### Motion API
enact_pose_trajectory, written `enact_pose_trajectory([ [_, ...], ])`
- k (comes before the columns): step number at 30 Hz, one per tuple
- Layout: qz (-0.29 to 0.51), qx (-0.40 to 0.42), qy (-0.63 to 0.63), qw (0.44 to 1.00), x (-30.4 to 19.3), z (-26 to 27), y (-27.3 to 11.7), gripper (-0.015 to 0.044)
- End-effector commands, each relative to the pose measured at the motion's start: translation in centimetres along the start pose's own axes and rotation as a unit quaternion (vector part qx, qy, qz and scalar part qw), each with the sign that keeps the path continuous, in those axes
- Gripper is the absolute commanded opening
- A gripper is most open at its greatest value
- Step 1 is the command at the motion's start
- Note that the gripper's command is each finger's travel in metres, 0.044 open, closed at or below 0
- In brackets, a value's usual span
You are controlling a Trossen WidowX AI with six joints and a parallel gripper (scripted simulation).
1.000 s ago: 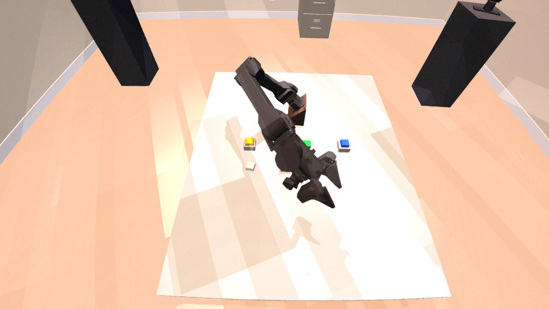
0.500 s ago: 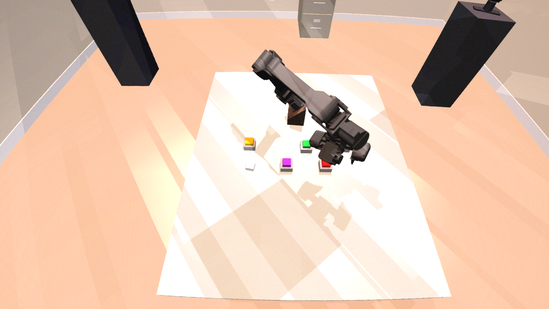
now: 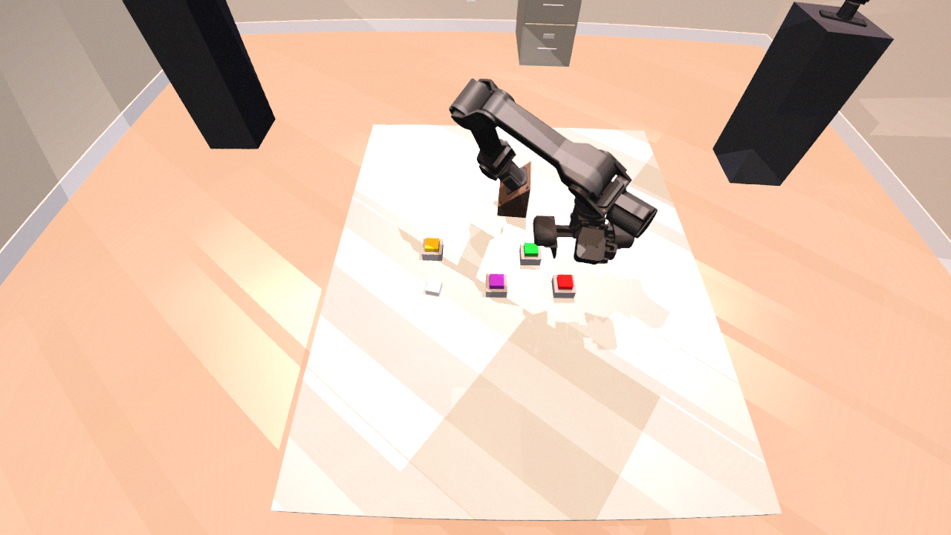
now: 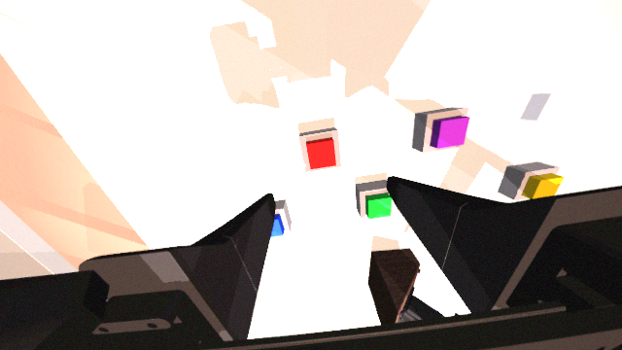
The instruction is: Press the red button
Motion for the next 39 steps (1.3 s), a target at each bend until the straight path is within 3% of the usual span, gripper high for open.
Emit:
enact_pose_trajectory([
  [1,-0.001,-0.005,-0.009,1.0,0.0,0.0,1.0,0.0348],
  [5,-0.001,-0.007,-0.008,1.0,-0.1,-0.1,5.9,0.0242],
  [14,-0.001,-0.007,-0.008,1.0,-0.1,-0.1,6.1,0.002],
  [39,-0.001,-0.007,-0.008,1.0,-0.1,-0.2,8.2,0.002],
])
Point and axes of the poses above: the point midway between the two fingers, 35 mm back from their tips, its own y axis out along the fingers, its own z axis across the jaws, x = y × z, the point moved 3 cm from there along -y, back along the fingers, and after that the axes turned 7 degrees about -y, right-handed, at the moved point
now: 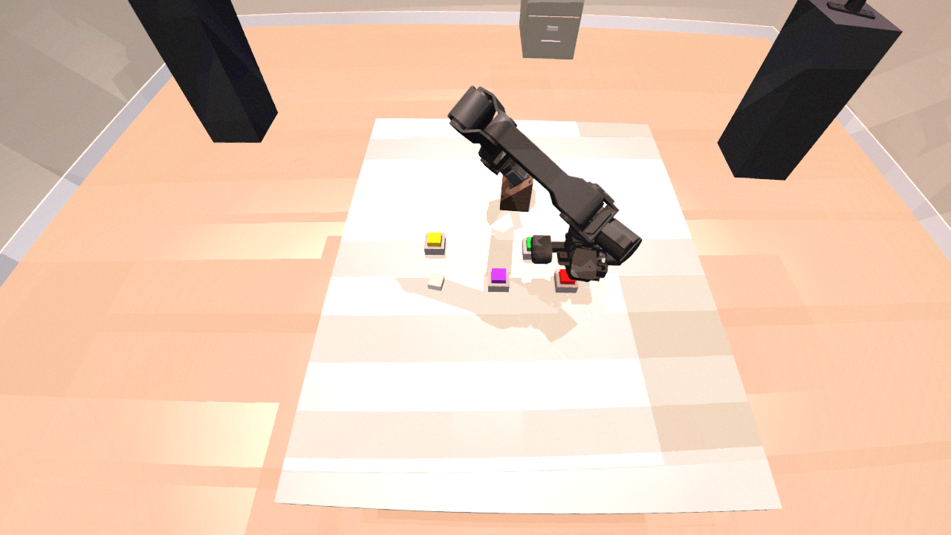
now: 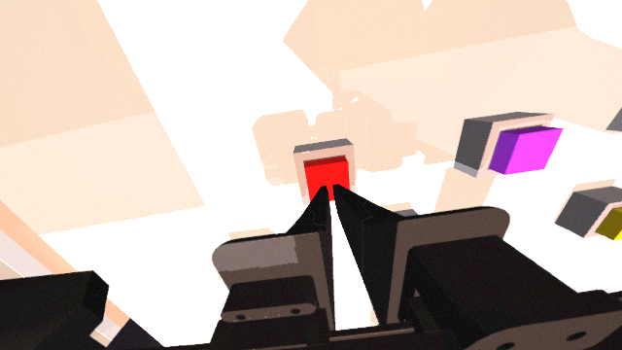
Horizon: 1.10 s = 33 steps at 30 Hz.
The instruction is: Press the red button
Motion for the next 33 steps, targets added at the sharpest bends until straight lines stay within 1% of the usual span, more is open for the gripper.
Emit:
enact_pose_trajectory([
  [1,-0.002,-0.002,-0.002,1.0,0.0,0.0,0.7,0.002],
  [8,-0.002,-0.002,-0.002,1.0,0.0,0.0,1.7,0.002],
  [28,-0.002,-0.002,-0.002,1.0,0.0,0.0,1.7,0.002],
  [33,-0.002,-0.001,-0.002,1.0,0.0,0.0,-1.5,0.002],
])
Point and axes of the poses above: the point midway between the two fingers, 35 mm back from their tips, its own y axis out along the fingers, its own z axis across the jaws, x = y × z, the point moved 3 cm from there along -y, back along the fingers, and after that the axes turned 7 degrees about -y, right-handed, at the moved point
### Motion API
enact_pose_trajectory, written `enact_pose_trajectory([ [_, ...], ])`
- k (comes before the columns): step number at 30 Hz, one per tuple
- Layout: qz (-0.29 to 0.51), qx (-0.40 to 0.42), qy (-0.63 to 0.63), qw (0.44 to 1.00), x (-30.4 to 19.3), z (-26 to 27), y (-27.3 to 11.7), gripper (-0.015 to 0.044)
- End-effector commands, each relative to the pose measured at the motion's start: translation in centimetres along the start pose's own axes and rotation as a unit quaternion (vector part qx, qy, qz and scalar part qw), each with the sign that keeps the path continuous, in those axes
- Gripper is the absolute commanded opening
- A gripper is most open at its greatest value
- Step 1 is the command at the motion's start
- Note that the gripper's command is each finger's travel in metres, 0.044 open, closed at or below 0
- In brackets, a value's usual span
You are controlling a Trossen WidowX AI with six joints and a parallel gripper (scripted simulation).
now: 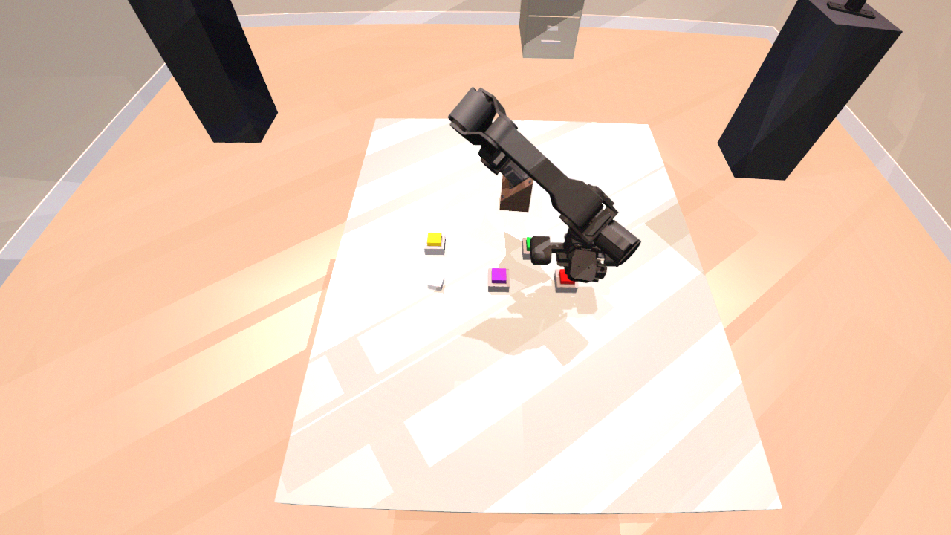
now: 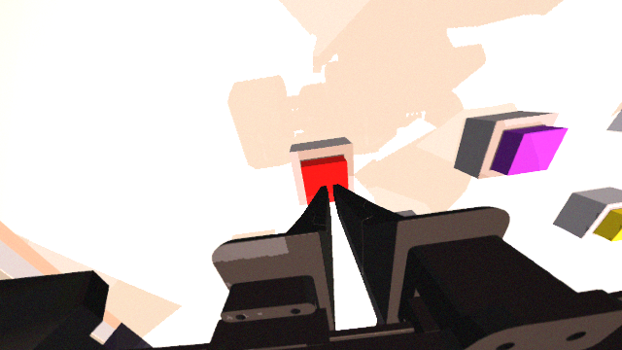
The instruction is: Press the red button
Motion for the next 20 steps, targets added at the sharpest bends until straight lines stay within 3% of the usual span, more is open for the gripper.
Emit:
enact_pose_trajectory([
  [1,-0.006,0.004,0.002,1.0,0.1,0.1,-2.0,0.002],
  [4,-0.006,0.004,0.002,1.0,0.1,0.1,-2.0,0.002],
  [13,-0.007,0.01,0.001,1.0,-2.8,10.2,-8.2,0.0256],
  [18,-0.006,0.009,0.001,1.0,-3.0,10.5,-8.4,0.0387],
  [20,-0.006,0.009,0.001,1.0,-3.0,10.5,-8.4,0.04],
])
Point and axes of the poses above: the point midway between the two fingers, 35 mm back from their tips, its own y axis out along the fingers, its own z axis across the jaws, x = y × z, the point moved 3 cm from there along -y, back along the fingers, and after that the axes turned 7 degrees about -y, right-handed, at the moved point
